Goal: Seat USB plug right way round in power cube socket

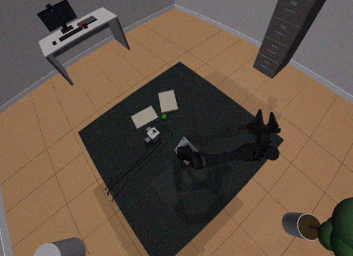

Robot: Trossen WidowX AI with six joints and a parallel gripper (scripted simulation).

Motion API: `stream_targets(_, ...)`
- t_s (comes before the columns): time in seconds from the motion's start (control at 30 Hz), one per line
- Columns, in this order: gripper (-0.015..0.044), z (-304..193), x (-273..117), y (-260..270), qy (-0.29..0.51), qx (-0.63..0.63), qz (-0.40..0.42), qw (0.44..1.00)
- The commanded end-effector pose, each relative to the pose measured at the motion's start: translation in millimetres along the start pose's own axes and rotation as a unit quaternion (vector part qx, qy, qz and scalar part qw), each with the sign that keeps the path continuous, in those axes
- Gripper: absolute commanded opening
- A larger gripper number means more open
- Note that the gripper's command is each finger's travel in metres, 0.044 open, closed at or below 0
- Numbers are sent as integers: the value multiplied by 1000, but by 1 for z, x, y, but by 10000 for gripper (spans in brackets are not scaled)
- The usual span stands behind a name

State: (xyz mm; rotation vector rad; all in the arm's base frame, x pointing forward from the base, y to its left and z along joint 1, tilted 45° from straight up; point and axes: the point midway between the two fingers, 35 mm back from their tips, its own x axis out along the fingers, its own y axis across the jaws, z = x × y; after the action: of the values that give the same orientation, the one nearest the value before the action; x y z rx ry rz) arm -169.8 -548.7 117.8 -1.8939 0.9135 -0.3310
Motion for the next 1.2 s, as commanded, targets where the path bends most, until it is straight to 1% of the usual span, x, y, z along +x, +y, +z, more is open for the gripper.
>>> stream_targets(0.0,440,38,54,-29,-58,64,-3,996)
stream_targets(0.13,440,93,115,-72,-137,116,0,984)
stream_targets(0.3,440,174,166,-134,-237,177,17,955)
stream_targets(0.43,440,247,189,-183,-311,188,45,930)
stream_targets(0.6,440,344,194,-237,-411,212,92,882)
stream_targets(0.73,440,423,176,-278,-490,220,143,832)
stream_targets(0.87,440,499,138,-314,-562,211,205,773)
stream_targets(1.03,440,577,68,-348,-636,176,292,692)
stream_targets(1.17,440,622,-1,-367,-678,128,364,626)
